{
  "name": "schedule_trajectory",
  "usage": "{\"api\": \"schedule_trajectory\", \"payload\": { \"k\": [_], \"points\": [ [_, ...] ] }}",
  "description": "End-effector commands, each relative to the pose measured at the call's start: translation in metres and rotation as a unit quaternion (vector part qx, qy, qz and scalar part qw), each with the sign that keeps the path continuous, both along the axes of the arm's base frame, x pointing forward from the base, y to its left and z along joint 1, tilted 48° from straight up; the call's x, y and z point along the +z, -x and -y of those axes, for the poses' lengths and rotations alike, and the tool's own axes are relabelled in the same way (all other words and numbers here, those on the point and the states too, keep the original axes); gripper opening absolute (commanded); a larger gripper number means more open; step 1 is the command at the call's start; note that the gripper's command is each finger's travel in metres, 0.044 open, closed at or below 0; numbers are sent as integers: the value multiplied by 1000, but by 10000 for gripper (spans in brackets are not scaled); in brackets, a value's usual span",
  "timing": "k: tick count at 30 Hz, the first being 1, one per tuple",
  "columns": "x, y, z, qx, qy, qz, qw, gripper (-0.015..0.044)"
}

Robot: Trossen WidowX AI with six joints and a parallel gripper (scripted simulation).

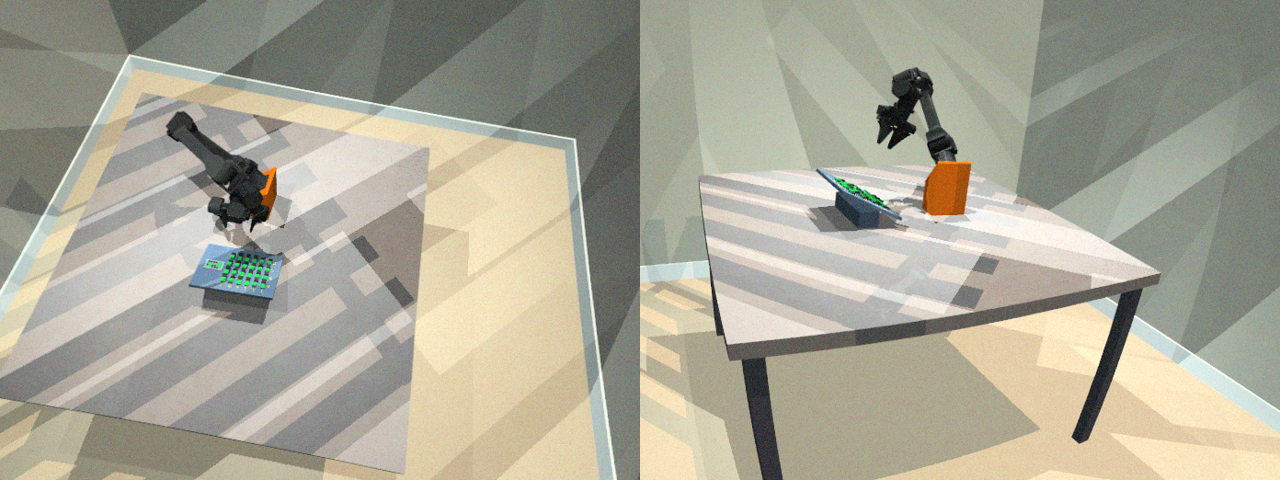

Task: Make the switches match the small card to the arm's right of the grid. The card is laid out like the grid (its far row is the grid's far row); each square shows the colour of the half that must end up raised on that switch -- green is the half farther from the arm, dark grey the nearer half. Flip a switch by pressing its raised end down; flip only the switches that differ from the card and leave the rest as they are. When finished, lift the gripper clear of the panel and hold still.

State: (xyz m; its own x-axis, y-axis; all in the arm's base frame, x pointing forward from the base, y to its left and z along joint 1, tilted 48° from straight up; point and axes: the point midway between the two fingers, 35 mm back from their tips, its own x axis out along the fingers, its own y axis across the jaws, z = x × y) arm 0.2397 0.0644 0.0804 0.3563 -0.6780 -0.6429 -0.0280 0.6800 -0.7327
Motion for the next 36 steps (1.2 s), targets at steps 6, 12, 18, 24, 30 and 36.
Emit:
{"api": "schedule_trajectory", "payload": {
  "k": [6,12,18,24,30,36],
  "points": [
    [-44,-40,-18,4,-3,5,1000,242],
    [-113,-85,-27,9,-3,13,1000,85],
    [-122,-89,-28,10,-3,14,1000,0],
    [-139,-99,-9,17,-3,21,1000,0],
    [-144,-102,-4,19,-3,23,1000,0],
    [-150,-106,3,19,-2,23,1000,0]
  ]
}}
